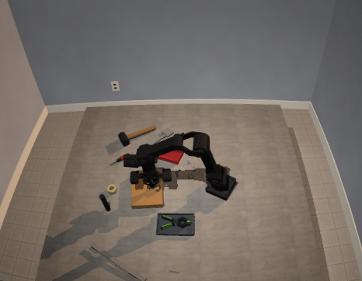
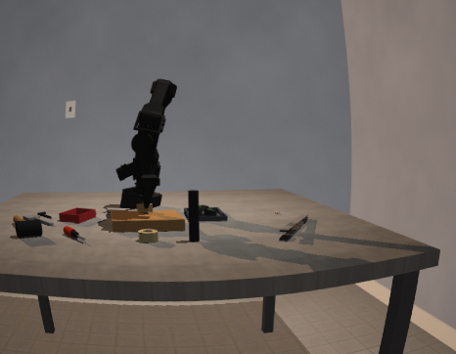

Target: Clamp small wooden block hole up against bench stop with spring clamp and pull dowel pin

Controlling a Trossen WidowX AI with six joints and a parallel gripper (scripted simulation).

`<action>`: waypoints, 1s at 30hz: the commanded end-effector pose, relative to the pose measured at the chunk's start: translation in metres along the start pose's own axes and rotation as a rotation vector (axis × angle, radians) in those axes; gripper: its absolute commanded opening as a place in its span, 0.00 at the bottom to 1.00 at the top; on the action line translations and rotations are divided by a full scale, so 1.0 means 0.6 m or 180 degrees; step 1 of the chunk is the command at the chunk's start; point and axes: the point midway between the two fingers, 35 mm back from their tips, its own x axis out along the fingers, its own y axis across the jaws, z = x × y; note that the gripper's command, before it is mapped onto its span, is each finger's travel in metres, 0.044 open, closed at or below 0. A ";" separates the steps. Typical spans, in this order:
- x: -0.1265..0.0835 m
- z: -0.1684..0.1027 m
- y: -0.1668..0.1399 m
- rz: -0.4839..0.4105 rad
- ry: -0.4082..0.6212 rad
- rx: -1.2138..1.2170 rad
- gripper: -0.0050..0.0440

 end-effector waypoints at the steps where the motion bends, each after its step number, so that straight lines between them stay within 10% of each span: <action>1: -0.023 -0.003 0.007 0.0053 -0.0013 -0.0011 0.10; 30: -0.085 -0.004 0.011 0.0015 -0.0009 0.0015 0.10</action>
